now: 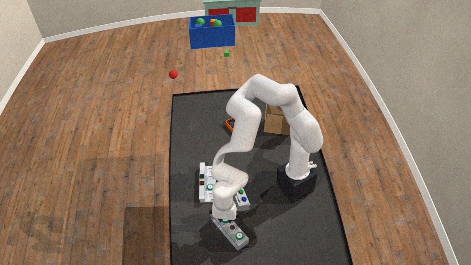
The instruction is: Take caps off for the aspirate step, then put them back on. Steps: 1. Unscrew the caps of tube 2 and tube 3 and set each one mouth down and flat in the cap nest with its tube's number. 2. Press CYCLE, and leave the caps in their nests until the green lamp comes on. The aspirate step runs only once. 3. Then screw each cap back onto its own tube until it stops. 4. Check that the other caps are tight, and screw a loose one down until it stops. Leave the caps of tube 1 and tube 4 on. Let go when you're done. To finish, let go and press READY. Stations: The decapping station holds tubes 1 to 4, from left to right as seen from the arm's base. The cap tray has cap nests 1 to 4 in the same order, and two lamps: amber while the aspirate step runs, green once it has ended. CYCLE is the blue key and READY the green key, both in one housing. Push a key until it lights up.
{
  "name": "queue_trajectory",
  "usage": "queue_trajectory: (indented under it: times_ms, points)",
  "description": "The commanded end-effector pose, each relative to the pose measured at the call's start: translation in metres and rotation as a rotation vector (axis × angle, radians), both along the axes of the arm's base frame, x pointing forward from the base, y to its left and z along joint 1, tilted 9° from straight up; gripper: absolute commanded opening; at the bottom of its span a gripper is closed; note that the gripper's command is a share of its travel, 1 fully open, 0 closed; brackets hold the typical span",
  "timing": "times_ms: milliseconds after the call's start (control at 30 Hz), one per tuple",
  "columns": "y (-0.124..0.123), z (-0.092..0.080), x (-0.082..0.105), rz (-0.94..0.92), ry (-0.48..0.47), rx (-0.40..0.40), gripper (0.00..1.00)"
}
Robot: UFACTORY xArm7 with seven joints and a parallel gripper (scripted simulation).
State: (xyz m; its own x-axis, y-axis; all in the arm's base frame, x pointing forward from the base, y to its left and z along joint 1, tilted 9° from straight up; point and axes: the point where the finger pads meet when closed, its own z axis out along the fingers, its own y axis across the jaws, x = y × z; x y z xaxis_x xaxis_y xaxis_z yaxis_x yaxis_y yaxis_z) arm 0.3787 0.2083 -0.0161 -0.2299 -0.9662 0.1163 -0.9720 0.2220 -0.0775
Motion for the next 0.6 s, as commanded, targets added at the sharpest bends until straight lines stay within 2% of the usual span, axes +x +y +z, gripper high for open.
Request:
queue_trajectory:
  times_ms: [0,433,567]
  points:
    - [0.0008,0.0013,0.0015,-0.013,-0.013,-0.005,0.00]
    - [0.0008,0.0012,0.0015,-0.013,-0.013,-0.005,0.00]
    - [0.0009,0.0012,0.0014,0.135,0.007,-0.013,0.00]
